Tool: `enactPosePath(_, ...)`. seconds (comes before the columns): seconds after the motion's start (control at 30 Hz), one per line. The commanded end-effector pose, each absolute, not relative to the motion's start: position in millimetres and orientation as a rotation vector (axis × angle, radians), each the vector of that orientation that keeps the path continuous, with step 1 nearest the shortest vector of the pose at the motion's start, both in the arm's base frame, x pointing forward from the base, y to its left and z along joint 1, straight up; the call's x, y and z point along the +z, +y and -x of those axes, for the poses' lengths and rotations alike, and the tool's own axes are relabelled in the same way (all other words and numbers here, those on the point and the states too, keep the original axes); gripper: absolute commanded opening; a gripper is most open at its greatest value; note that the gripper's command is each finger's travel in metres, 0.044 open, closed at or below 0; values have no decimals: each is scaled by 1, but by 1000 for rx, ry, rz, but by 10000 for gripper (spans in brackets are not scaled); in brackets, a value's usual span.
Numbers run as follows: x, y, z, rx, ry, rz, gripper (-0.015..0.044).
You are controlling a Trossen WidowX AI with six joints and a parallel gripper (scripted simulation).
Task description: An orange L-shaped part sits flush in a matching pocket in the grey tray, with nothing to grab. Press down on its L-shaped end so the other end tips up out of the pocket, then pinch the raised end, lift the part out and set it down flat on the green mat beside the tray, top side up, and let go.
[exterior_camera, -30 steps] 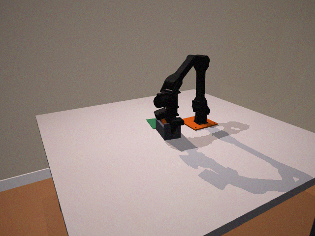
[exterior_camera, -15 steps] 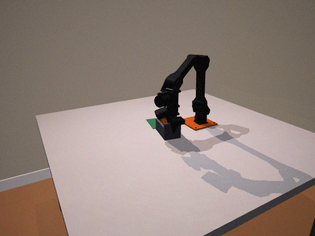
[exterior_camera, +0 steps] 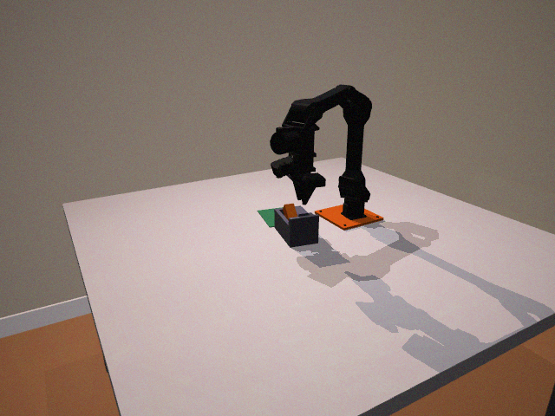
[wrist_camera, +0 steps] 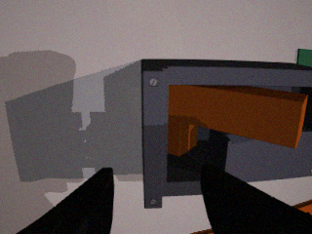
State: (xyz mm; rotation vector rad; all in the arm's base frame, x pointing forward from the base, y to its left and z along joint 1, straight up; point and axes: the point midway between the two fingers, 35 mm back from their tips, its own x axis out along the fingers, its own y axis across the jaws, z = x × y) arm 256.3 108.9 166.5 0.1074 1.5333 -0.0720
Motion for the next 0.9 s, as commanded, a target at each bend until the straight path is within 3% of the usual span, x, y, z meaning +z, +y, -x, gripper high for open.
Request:
enactPosePath(0.0,178,105,-252,-76,1546,-97,180)
enactPosePath(0.87,174,107,-254,-74,1539,-105,180)
